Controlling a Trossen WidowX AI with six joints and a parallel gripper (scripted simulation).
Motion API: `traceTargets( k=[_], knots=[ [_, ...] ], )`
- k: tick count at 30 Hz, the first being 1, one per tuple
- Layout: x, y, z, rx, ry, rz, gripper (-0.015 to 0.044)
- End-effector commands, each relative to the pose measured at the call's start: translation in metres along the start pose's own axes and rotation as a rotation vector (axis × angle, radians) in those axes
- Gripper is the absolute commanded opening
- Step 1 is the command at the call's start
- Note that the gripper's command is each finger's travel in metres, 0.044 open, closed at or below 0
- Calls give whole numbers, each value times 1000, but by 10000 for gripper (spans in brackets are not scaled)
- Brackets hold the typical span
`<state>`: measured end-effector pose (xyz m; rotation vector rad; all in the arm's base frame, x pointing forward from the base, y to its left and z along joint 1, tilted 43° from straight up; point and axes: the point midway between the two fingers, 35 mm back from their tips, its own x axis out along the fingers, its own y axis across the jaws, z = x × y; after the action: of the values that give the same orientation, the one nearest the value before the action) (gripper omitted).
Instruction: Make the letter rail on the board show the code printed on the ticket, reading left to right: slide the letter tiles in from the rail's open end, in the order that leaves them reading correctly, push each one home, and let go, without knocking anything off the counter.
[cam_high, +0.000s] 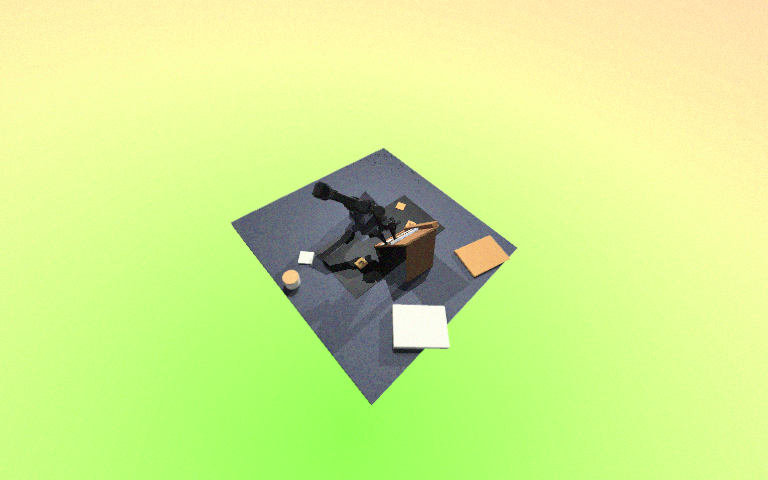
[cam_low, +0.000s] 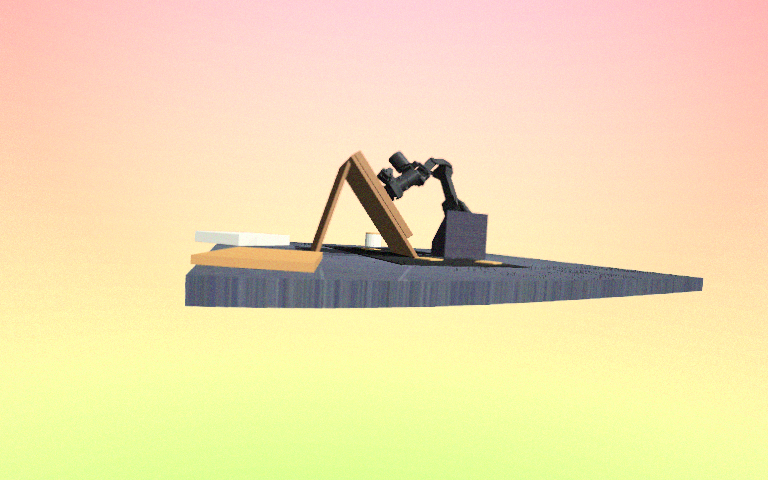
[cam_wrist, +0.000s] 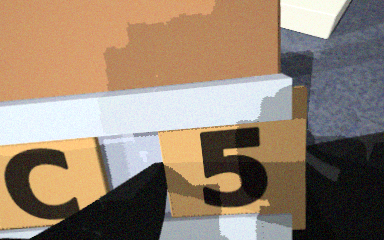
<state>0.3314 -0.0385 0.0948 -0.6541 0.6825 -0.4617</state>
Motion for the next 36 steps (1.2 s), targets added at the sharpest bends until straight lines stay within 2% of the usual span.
traceTargets(
  k=[1, 29, 36],
  knots=[
    [0, 3, 0, 4, 2, -4, 0],
    [1, 18, 0, 5, 2, -4, 0],
    [0, 16, 0, 0, 0, 1, 184]
  ],
)
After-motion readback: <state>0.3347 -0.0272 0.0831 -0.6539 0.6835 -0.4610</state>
